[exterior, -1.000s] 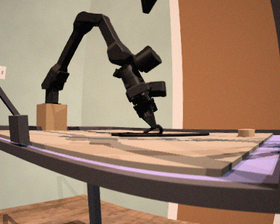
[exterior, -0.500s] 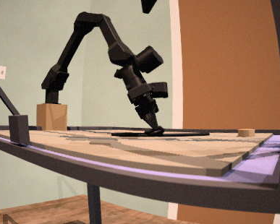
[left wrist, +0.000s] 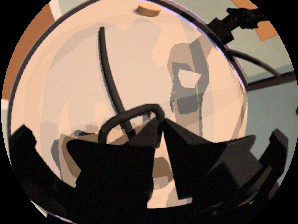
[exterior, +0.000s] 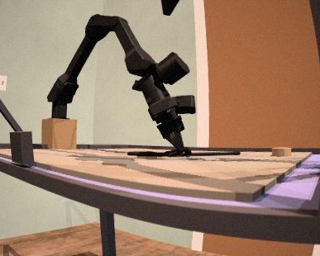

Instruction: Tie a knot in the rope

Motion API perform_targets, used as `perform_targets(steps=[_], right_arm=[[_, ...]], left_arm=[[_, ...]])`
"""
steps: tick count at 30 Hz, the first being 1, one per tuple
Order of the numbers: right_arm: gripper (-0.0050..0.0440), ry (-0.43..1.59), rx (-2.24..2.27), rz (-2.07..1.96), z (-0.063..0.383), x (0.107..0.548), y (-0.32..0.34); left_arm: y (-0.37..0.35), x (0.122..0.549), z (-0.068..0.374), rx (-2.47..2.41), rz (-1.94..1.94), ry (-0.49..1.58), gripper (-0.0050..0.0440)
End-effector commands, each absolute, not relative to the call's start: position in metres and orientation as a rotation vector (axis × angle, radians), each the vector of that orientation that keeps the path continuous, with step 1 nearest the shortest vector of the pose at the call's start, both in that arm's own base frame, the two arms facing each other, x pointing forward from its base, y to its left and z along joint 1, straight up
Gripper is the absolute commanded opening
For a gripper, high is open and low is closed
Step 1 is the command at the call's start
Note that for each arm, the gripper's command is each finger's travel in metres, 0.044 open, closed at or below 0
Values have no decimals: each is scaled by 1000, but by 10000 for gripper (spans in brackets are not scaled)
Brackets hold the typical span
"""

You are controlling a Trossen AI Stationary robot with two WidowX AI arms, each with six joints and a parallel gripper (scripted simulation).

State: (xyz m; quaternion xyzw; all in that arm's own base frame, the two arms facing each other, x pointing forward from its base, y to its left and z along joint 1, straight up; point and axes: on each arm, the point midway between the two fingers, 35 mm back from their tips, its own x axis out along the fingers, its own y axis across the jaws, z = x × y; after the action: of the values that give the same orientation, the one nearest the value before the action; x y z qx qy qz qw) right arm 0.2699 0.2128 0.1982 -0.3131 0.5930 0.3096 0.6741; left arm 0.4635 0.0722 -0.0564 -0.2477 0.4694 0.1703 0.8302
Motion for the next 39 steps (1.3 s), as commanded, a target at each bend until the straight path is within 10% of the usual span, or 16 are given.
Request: perform_targets(steps=[1,39], right_arm=[[85,1315,-694,699,205,270,213],[85,1315,-694,699,205,270,213]], left_arm=[[66,480,-51,-526,356,972,30],[64,482,-39,-526,355,972,85]])
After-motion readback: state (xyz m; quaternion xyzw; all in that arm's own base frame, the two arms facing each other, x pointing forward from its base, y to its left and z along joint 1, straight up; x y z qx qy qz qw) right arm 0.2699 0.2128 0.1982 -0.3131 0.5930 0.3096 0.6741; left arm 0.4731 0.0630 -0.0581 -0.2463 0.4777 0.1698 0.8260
